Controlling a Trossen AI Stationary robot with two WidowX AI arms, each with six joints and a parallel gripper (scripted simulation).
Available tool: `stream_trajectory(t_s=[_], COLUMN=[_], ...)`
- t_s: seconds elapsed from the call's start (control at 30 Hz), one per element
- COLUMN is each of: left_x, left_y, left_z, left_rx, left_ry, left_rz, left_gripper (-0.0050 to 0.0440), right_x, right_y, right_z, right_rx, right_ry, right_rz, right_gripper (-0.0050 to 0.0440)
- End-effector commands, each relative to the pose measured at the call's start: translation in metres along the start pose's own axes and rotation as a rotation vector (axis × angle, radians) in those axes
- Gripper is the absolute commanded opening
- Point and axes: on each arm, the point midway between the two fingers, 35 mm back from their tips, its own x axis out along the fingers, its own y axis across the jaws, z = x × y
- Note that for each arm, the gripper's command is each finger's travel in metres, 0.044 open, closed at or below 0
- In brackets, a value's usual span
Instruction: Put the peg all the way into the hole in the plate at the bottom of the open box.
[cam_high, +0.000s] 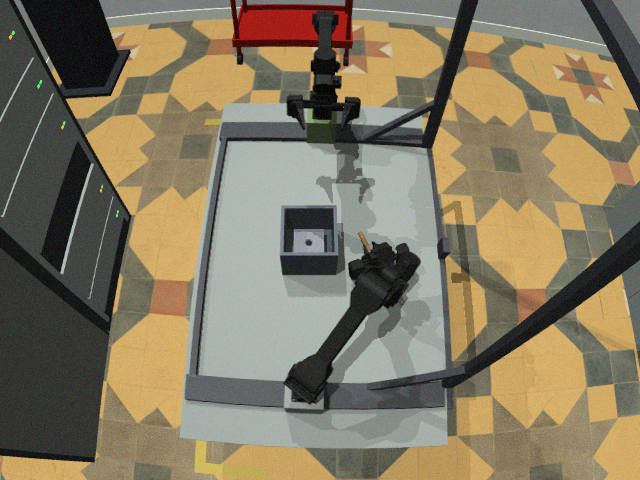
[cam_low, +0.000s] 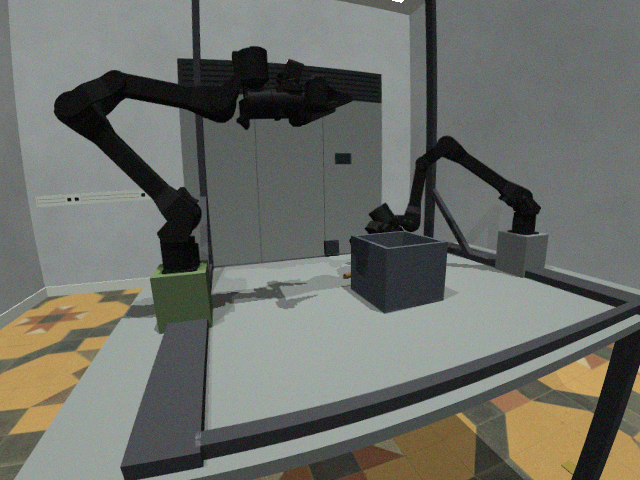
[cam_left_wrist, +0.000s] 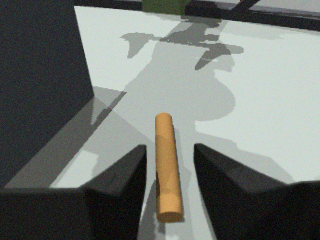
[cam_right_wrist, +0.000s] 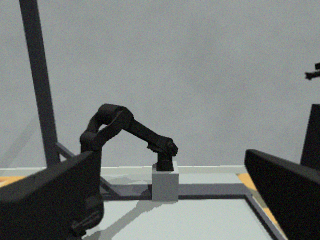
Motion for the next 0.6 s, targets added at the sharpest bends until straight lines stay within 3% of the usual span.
stream_trajectory(t_s=[0.0,0.57], left_x=[0.011,0.035], left_y=[-0.005,-0.004], left_z=[0.008,0.008], left_rx=[-0.013,-0.012], left_ry=[-0.010,-0.012], left_rz=[-0.010,-0.008], left_gripper=[0.0125,0.0125], right_x=[-0.001,-0.001], right_y=[0.000,0.000], right_z=[0.003,0.003], right_rx=[-0.004,-0.004], right_ry=[-0.007,-0.007], right_rz=[0.000,0.000], right_gripper=[0.0440,0.0440])
